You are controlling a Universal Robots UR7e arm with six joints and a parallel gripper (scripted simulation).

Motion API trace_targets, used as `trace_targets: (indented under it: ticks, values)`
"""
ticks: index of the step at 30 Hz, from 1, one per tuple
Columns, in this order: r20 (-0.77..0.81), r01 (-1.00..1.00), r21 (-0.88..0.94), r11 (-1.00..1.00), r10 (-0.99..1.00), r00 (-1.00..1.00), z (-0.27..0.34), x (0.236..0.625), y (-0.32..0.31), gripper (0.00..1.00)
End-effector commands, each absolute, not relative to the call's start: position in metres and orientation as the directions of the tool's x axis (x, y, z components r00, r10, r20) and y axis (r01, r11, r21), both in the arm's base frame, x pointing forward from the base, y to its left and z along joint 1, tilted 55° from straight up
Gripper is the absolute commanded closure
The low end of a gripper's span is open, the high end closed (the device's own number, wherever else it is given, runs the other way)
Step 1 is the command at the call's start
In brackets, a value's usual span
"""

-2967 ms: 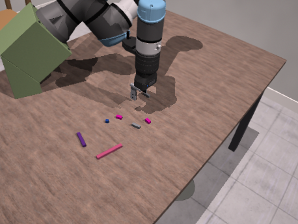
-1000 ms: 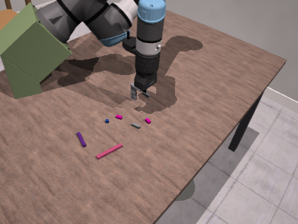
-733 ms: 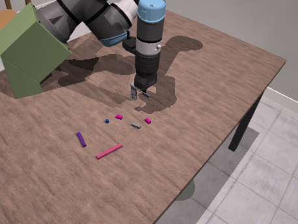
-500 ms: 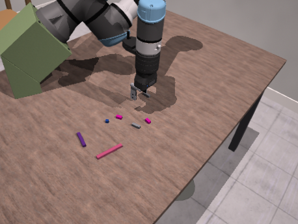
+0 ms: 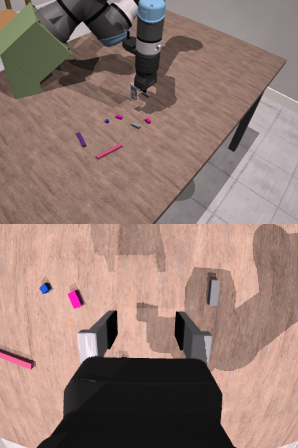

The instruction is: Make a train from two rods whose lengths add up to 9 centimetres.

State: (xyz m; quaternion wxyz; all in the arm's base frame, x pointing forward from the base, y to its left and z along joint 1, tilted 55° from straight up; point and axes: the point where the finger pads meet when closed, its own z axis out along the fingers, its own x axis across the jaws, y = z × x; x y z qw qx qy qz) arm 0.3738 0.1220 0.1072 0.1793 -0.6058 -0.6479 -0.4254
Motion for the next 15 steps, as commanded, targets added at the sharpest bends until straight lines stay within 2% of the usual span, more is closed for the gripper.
trace_targets:
  ticks: [1,15]
  values:
    - [0.747,0.937,0.336,-0.095,0.633,-0.204,0.1072,0.3741,0.1216,0.0]
    - [0.718,0.918,0.394,-0.045,0.639,-0.277,0.1037,0.3772,0.1172,0.0]
